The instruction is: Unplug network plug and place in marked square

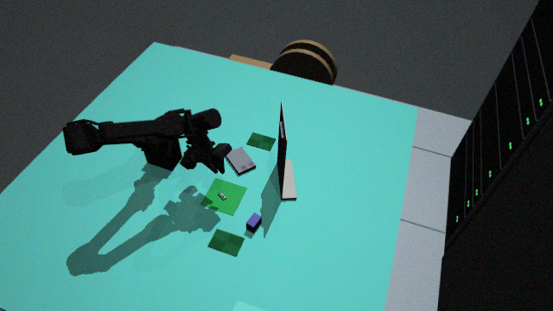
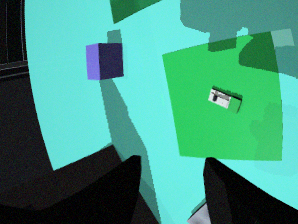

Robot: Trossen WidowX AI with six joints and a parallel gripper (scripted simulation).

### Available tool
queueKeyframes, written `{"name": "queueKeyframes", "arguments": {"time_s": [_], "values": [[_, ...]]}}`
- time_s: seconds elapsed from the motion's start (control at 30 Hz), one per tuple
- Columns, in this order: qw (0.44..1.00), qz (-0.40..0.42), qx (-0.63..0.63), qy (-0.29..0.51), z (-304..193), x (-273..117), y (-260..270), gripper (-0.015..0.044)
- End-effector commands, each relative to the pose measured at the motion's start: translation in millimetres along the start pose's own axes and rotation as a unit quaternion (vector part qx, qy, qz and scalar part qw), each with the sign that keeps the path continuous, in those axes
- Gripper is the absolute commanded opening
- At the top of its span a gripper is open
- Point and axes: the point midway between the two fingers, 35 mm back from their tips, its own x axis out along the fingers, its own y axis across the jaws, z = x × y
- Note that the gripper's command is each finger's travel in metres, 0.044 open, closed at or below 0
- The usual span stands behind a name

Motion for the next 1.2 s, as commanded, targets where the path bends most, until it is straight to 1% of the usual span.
{"name": "queueKeyframes", "arguments": {"time_s": [0.0, 0.3, 1.17], "values": [[1.000, 0.003, 0.004, -0.001, 2, -4, 3, 0.0156], [1.000, 0.002, 0.000, 0.000, 1, -9, 5, 0.0156], [1.000, -0.001, 0.002, 0.004, -2, -67, 47, 0.0156]]}}
